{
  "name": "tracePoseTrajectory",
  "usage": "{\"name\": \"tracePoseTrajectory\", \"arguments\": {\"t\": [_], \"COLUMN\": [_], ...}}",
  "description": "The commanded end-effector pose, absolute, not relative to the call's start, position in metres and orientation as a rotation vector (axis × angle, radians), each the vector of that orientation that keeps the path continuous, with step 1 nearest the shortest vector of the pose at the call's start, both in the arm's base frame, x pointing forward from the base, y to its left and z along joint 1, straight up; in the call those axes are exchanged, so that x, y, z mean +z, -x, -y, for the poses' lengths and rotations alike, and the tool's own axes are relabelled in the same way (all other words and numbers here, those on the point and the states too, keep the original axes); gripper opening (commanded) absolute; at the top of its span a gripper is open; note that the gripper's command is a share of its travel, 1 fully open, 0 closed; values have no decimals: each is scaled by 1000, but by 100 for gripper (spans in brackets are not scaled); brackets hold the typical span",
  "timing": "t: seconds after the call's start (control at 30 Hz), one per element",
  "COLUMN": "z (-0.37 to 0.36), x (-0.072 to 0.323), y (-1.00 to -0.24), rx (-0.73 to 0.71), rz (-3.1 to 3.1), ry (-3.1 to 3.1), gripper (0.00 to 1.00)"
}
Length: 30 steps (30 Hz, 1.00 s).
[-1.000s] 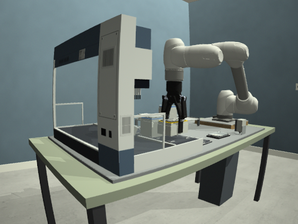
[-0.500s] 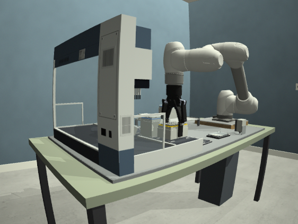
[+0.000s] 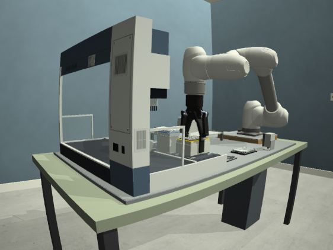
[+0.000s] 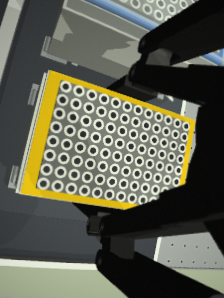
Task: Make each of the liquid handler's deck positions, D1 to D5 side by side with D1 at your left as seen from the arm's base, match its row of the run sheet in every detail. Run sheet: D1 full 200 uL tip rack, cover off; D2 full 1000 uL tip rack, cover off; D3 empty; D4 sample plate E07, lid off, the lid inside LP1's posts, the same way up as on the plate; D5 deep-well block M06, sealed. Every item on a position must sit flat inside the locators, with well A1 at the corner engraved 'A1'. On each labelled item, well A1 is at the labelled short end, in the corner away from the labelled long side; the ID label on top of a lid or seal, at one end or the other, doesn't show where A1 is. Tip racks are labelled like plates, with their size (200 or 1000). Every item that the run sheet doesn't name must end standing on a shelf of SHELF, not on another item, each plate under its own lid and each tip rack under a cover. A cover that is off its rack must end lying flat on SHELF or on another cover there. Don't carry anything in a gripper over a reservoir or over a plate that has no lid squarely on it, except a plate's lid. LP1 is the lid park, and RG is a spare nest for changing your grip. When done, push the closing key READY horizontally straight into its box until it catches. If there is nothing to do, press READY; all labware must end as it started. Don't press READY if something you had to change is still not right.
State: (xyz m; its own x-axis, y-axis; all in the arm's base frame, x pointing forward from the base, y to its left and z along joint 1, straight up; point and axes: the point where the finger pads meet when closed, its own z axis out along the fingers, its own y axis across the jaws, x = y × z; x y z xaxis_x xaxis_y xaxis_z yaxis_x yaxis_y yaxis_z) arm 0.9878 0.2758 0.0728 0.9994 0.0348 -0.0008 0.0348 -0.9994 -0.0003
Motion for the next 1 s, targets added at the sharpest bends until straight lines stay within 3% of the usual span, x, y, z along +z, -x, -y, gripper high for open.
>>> {"name": "tracePoseTrajectory", "arguments": {"t": [0.0,0.97], "z": [-276,-276], "x": [75,70], "y": [-988,-988], "rx": [-2,-2], "rz": [55,55], "ry": [3140,3140], "gripper": [10,10]}}
